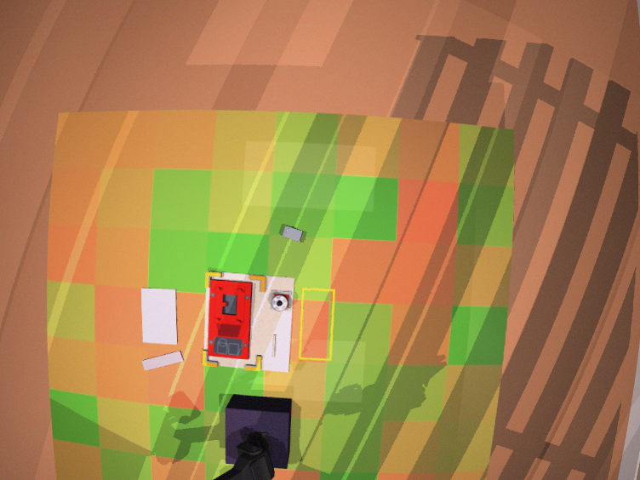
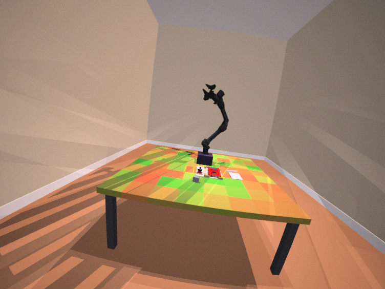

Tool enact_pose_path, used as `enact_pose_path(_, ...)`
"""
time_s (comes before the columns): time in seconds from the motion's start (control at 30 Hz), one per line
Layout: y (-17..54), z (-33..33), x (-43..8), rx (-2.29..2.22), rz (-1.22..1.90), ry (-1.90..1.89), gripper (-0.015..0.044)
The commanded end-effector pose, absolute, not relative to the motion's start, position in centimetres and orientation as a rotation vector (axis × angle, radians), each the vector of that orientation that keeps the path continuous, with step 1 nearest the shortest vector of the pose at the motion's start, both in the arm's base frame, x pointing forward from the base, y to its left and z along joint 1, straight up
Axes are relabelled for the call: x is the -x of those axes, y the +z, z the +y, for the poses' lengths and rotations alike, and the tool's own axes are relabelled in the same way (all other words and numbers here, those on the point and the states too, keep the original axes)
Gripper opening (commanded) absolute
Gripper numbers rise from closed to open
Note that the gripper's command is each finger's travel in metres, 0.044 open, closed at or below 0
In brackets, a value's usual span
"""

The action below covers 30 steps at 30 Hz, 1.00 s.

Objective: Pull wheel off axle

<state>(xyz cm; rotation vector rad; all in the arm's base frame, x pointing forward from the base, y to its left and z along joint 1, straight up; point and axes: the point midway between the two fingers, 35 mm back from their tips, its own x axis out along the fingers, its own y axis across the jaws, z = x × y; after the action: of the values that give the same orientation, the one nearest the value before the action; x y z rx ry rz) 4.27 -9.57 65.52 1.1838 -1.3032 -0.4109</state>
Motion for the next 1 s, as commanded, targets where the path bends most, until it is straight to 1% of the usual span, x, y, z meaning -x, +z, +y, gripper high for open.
enact_pose_path(0.0,63.4,-14.2,-5.6,-1.224,-1.194,-0.523,0.0300)
enact_pose_path(0.27,57.1,-22.4,-11.3,-1.261,-0.854,-0.717,0.0300)
enact_pose_path(0.6,52.3,-25.3,-16.7,-1.270,-0.598,-0.756,0.0300)
enact_pose_path(0.77,45.9,-27.5,-21.9,-1.210,-0.296,-0.835,0.0300)
enact_pose_path(0.97,37.9,-27.3,-27.6,-1.105,0.069,-0.852,0.0300)
